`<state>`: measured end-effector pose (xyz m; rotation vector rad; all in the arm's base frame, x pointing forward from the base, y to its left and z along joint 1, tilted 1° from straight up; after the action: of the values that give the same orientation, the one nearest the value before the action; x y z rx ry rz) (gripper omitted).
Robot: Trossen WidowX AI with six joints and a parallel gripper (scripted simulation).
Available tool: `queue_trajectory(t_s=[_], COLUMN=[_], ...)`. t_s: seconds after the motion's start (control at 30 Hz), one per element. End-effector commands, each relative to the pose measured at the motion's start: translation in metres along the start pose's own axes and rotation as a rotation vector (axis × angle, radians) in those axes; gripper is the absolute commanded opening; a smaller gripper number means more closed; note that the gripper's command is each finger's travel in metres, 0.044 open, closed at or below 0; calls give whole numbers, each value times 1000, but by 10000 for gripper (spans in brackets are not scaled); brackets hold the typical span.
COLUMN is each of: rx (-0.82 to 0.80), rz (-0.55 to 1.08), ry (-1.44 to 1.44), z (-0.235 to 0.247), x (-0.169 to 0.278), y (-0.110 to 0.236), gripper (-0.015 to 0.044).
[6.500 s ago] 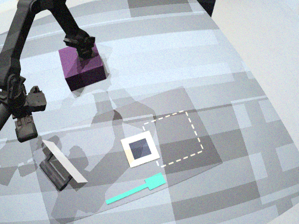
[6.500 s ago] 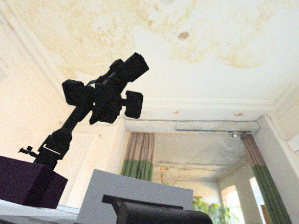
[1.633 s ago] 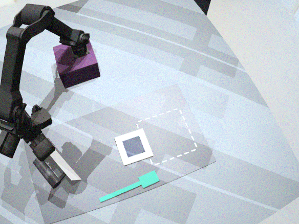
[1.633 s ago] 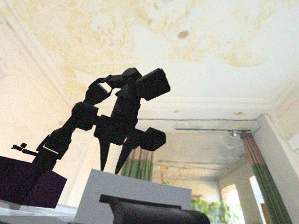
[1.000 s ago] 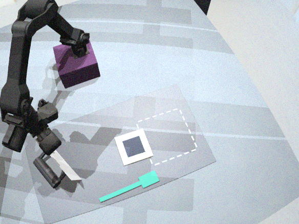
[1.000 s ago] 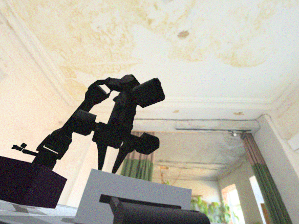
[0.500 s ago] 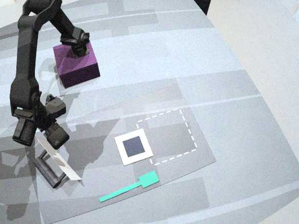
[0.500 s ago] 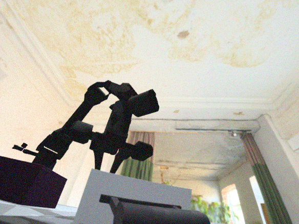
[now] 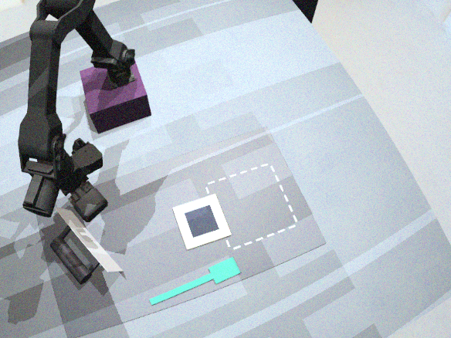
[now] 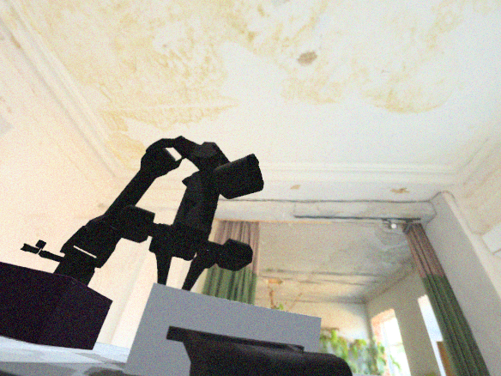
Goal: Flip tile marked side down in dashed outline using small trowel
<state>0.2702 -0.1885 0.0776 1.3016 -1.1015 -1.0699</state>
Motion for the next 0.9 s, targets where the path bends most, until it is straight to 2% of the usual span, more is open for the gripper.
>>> queue_trajectory(t_s=[0.0, 0.2, 0.87], rx=[10, 10, 14], rz=[5, 5, 4], ry=[2, -21, -702], z=[0, -1, -13], x=[2, 4, 62], y=[20, 22, 23], gripper=[100, 100, 100])
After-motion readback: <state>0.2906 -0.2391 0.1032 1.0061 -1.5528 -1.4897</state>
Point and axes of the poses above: the point midway between the two fingers, 35 mm back from their tips, its own y axis back along the fingers, its own z axis across the jaws, x = y × z, the point moved 6 cm from there along y, back along the fingers, and after that the axes turned 11 degrees about -y, right-handed, at the moved point
